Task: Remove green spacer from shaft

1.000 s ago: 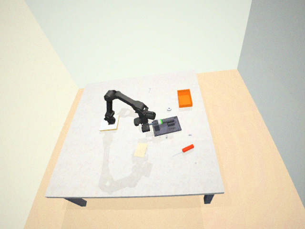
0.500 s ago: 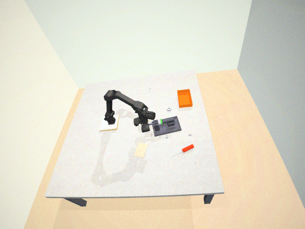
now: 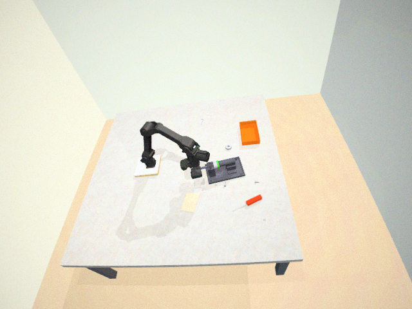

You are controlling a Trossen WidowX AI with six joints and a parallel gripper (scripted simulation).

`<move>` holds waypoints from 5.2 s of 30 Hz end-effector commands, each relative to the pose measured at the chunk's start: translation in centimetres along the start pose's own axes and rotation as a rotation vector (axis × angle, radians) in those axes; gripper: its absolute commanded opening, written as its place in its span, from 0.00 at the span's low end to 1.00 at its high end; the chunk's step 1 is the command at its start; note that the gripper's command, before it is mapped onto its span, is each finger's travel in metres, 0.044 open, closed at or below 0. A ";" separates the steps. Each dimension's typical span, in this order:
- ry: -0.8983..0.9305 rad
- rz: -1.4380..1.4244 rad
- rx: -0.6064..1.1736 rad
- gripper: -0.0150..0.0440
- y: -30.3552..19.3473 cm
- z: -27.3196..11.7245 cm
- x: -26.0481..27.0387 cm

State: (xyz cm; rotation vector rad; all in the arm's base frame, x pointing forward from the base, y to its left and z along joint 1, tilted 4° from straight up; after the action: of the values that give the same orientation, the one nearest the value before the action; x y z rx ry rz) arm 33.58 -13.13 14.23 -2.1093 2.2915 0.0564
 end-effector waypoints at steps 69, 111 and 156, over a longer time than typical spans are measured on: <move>0.000 0.000 0.000 0.25 0.6 0.0 0.2; 0.004 -0.006 0.000 0.25 -0.5 -0.1 -0.2; 0.003 -0.006 0.001 0.25 -1.8 -0.1 -0.5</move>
State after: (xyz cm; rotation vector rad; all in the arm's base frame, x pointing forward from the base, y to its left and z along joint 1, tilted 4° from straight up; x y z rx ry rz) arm 35.06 -12.87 14.17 -2.1263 2.2941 0.0626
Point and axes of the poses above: the point midway between the two fingers, 35 mm back from their tips, its own z axis out along the fingers, its own x axis across the jaws, y = z × x, the point moved 9 cm from there along -z, back along the fingers, and after that the axes turned 14 degrees about z, right-handed, at the moved point
